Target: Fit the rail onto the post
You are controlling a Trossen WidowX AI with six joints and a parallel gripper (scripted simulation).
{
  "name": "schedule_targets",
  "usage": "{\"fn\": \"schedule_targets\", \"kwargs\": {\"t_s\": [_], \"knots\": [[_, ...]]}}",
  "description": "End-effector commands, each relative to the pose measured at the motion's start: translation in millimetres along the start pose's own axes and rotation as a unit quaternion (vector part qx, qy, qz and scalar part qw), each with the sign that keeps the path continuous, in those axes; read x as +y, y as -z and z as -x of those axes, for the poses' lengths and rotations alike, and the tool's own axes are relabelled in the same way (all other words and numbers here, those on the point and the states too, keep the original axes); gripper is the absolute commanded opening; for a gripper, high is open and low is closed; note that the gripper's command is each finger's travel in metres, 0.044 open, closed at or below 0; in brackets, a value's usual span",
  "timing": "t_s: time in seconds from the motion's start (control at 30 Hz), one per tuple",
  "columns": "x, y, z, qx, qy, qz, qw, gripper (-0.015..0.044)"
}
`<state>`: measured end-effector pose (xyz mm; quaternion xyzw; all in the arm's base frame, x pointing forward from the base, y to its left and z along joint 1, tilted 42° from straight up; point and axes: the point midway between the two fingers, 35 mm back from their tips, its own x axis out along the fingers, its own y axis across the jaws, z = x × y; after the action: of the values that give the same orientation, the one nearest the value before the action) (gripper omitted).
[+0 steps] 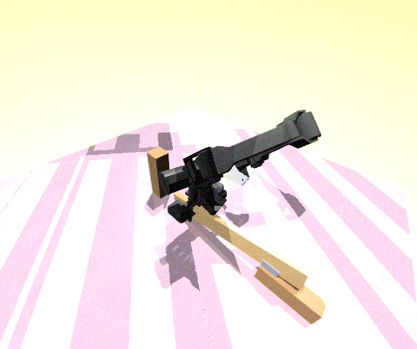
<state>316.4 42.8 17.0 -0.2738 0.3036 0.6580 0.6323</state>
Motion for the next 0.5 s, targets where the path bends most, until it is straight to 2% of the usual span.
{"fn": "schedule_targets", "kwargs": {"t_s": [0.0,0.17,0.47], "knots": [[1.0,0.2,-1.3,-0.002,-0.001,-0.003,1.0,0.0204],[1.0,0.2,-1.3,-0.002,-0.001,-0.003,1.0,0.0072],[1.0,0.2,-1.3,-0.002,-0.001,-0.003,1.0,0.0]]}}
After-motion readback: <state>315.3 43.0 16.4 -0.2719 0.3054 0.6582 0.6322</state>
